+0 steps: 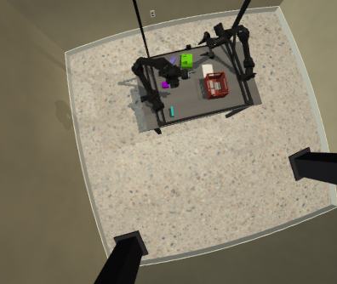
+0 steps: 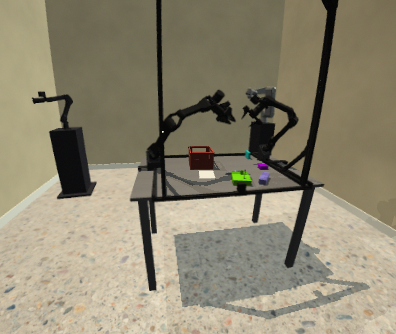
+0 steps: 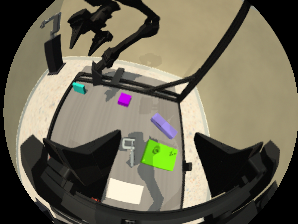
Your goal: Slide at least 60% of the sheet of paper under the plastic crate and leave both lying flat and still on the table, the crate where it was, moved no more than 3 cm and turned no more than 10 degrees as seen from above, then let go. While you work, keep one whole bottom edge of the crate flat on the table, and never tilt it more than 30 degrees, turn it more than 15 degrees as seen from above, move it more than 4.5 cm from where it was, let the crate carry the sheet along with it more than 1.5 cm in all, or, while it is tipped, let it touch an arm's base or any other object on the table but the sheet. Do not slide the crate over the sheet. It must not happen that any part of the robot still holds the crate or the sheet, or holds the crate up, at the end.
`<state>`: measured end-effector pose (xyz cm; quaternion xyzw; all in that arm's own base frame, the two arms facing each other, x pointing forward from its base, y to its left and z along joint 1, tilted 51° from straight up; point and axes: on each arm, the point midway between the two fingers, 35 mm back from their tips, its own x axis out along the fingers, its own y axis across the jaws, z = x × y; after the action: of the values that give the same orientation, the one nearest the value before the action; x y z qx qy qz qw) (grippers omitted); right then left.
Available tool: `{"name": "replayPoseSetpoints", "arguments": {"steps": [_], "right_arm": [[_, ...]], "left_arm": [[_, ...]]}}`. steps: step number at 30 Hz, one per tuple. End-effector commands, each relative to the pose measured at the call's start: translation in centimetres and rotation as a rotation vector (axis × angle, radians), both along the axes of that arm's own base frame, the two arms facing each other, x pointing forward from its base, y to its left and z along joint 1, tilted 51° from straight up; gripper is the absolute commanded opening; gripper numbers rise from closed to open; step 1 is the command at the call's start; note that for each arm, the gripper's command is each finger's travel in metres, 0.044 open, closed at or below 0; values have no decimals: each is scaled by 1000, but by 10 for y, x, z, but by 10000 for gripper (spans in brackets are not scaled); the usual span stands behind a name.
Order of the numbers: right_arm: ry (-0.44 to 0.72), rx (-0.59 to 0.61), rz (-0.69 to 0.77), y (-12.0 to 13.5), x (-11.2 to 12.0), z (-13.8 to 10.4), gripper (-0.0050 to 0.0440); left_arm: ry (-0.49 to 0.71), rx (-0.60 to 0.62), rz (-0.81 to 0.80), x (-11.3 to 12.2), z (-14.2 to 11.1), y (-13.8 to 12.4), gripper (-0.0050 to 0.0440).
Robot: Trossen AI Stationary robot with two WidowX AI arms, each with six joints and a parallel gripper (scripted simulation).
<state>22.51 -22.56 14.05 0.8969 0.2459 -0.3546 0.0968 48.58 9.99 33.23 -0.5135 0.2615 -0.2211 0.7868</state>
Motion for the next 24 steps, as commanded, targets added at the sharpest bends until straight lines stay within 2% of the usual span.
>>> {"name": "replayPoseSetpoints", "arguments": {"steps": [1, 17, 20, 24], "right_arm": [[0, 0, 0, 0, 0, 0, 400], [0, 0, 0, 0, 0, 0, 400], [9, -13, 7, -1, 3, -6, 328], [38, -61, 28, -2, 15, -30, 232]], "left_arm": [[0, 0, 0, 0, 0, 0, 400], [0, 0, 0, 0, 0, 0, 400], [-5, 19, -5, 0, -2, -4, 328], [-23, 92, -28, -2, -10, -18, 232]]}}
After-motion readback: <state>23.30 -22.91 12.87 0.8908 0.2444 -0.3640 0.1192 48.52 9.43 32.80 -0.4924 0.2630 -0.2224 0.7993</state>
